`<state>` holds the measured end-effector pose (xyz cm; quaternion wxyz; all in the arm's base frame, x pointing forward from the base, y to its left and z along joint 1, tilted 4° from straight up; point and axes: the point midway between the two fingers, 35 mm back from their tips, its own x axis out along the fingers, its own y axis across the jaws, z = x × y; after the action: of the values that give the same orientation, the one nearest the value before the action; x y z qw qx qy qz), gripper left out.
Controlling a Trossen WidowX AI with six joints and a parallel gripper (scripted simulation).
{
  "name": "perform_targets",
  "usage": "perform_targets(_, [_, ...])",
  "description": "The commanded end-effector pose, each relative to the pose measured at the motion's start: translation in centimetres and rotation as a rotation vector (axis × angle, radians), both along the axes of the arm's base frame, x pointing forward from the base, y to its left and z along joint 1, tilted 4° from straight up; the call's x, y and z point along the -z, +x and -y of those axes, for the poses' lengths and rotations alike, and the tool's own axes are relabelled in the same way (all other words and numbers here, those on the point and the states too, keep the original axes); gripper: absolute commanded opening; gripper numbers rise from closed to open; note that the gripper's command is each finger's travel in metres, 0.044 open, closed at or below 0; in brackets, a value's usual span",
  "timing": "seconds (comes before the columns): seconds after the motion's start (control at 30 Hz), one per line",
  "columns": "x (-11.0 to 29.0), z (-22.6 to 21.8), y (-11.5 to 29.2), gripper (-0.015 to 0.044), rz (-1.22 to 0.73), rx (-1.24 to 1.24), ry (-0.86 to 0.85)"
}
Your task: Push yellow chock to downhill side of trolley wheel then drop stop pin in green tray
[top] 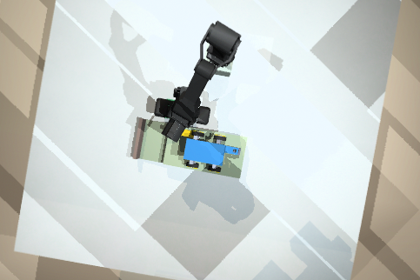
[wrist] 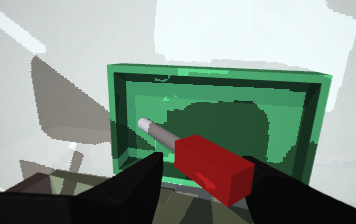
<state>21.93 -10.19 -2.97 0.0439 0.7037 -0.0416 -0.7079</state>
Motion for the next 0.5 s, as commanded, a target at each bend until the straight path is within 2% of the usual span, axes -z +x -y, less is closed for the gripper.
perform_targets(0.0, [0.27,-0.19,-0.14,0.019,-0.006,0.004,-0.002])
perform_targets(0.47, [0.66,-0.7,-0.17,0.019,-0.006,0.004,-0.001])
